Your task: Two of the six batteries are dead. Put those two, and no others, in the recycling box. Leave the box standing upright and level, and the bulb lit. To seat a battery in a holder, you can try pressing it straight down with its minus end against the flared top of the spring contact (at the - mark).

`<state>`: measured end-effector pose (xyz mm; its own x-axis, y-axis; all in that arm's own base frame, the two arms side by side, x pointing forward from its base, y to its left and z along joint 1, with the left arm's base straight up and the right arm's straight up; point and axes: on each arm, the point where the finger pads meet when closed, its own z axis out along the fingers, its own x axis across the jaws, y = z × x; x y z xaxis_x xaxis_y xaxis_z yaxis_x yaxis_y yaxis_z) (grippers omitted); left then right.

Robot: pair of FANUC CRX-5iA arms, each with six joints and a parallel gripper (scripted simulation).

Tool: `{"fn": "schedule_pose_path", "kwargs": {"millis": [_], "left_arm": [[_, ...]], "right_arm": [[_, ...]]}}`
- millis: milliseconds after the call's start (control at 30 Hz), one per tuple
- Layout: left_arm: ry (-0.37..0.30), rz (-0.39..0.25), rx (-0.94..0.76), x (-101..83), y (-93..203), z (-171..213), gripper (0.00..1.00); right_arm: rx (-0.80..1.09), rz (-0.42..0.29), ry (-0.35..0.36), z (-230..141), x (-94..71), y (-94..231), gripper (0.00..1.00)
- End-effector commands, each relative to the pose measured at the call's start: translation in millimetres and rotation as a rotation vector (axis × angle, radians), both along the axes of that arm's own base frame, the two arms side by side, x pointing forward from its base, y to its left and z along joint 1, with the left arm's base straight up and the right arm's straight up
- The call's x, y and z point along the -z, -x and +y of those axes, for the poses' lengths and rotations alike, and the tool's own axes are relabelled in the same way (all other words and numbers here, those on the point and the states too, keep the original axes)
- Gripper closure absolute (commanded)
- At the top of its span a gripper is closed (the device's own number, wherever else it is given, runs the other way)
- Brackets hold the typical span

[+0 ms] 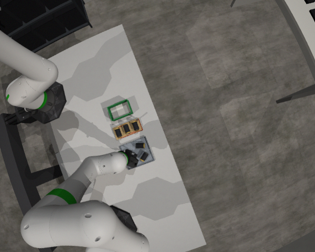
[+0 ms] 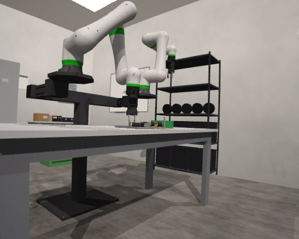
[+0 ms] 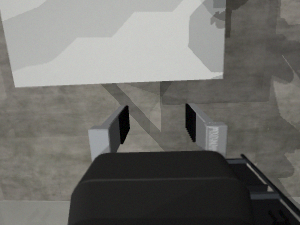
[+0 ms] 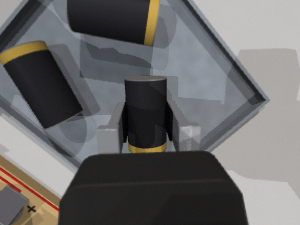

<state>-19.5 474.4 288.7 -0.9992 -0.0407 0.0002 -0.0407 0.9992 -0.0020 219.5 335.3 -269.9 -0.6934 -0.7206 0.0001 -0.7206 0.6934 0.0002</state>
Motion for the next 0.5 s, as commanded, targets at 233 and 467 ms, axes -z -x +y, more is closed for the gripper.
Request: {"fn": "schedule_pose_path", "kwargs": {"millis": [233,467], "left_arm": [[-0.002,0.0,0.0,-0.9,-0.1,0.2,0.0],[-0.002,0.0,0.0,-0.9,-0.1,0.2,0.0]], "right_arm": [[0.0,-0.001,-0.001,0.6,-37.7,-0.3,0.43],[0.0,-0.001,-0.001,0.6,-41.7,-0.3,0.43]]}}
